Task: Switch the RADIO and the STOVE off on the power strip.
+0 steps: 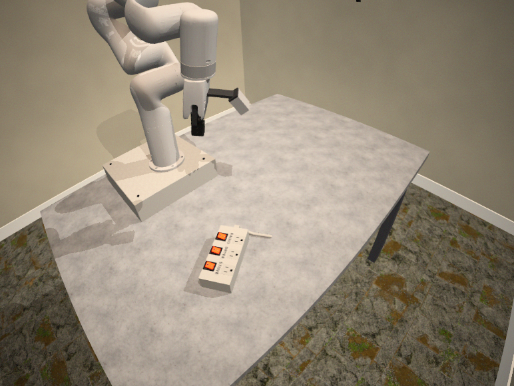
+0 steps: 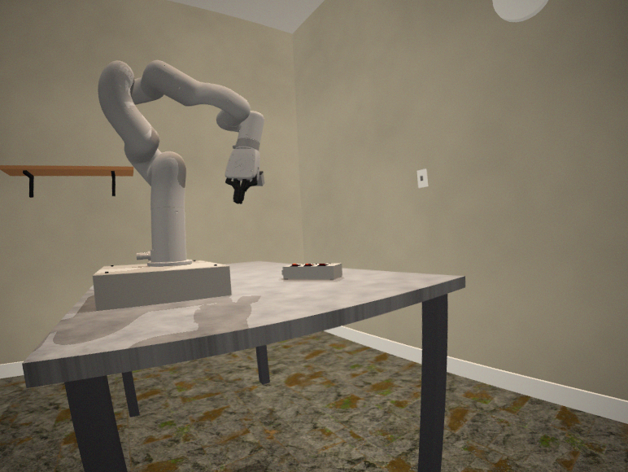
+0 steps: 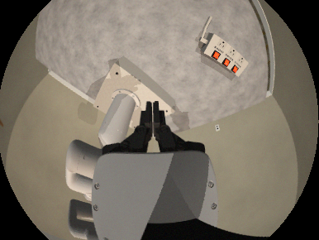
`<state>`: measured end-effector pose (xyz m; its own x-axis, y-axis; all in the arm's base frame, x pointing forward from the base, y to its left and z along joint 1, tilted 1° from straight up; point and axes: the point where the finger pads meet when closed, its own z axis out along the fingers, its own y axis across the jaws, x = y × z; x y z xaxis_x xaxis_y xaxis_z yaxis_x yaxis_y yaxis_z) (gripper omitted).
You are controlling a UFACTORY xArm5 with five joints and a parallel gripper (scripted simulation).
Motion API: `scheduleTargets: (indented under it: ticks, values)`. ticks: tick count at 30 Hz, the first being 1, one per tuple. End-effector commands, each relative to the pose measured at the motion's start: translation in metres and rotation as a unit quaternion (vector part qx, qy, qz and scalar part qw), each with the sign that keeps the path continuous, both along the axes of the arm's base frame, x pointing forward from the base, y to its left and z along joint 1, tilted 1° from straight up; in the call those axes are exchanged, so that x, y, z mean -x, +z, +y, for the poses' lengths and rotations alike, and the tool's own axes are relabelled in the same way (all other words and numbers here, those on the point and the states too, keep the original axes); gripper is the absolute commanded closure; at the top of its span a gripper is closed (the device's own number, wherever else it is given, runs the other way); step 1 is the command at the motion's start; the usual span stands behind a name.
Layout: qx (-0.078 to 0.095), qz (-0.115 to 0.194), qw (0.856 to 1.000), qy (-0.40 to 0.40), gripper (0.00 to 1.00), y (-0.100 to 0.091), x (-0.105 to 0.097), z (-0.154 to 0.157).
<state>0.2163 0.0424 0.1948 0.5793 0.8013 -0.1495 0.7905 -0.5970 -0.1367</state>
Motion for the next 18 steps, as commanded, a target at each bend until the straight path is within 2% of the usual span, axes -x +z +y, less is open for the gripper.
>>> scheduleTargets:
  ticks: [1,2,3,5,6,7,8,10,11,13,14,15,16,18]
  values:
    - [0.006,-0.036,0.996,-0.086,1.0,-0.026,-0.035,-0.003]
    - [0.006,-0.036,0.996,-0.086,1.0,-0.026,-0.035,-0.003]
    - [0.007,-0.052,0.99,-0.128,1.0,-0.037,-0.048,-0.005]
    - [0.007,-0.052,0.99,-0.128,1.0,-0.037,-0.048,-0.005]
    - [0.008,-0.067,0.983,-0.17,1.0,-0.048,-0.06,-0.008]
    - [0.008,-0.067,0.983,-0.17,1.0,-0.048,-0.06,-0.008]
    - [0.008,-0.083,0.974,-0.212,1.0,-0.058,-0.072,-0.012]
    - [0.008,-0.083,0.974,-0.212,1.0,-0.058,-0.072,-0.012]
    - [0.008,-0.098,0.962,-0.254,1.0,-0.069,-0.083,-0.016]
    - [0.008,-0.098,0.962,-0.254,1.0,-0.069,-0.083,-0.016]
    - [0.006,-0.112,0.949,-0.294,1.0,-0.078,-0.093,-0.021]
    - [0.006,-0.112,0.949,-0.294,1.0,-0.078,-0.093,-0.021]
    - [0.005,-0.126,0.935,-0.332,1.0,-0.088,-0.101,-0.025]
    - [0.005,-0.126,0.935,-0.332,1.0,-0.088,-0.101,-0.025]
